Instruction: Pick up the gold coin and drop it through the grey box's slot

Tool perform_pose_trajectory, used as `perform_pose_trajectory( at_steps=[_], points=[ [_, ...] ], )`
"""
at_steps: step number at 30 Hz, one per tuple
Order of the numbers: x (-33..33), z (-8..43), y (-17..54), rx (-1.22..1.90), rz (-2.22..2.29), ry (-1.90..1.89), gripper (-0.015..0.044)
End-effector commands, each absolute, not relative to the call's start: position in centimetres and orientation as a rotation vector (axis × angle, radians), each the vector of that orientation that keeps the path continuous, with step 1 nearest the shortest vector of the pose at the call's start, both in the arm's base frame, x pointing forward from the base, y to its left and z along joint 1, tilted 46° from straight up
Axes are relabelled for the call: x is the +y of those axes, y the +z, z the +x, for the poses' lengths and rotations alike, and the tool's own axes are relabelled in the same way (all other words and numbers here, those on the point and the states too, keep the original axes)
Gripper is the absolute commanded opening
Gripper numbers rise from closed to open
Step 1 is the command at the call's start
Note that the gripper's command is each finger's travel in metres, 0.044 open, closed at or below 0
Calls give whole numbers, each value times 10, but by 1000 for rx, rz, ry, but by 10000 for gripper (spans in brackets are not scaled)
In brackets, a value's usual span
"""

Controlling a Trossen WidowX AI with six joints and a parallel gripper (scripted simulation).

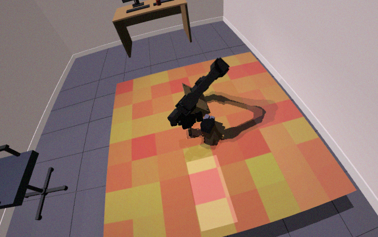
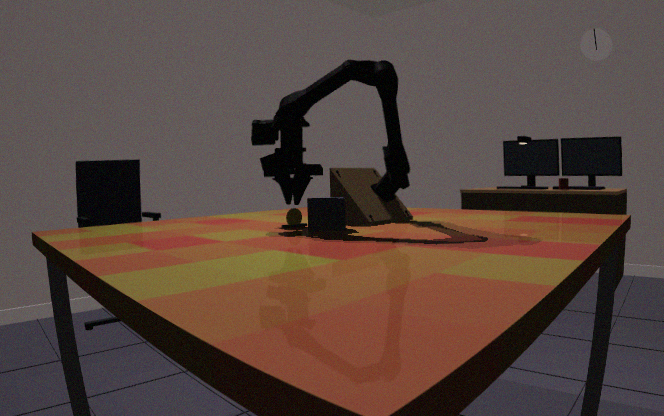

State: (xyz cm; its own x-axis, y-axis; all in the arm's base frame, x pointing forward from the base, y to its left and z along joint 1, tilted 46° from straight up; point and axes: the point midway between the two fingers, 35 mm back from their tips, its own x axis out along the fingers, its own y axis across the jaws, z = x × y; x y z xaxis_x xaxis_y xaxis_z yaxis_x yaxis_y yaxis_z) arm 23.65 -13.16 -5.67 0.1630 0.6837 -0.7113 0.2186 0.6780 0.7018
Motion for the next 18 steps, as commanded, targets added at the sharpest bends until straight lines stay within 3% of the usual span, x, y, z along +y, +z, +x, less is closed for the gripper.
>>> perform_pose_trajectory(
  at_steps=[1,18],
  points=[
    [-124,237,-62,1408,822,396,161],
    [-105,242,-81,1407,823,397,161]
  ],
)
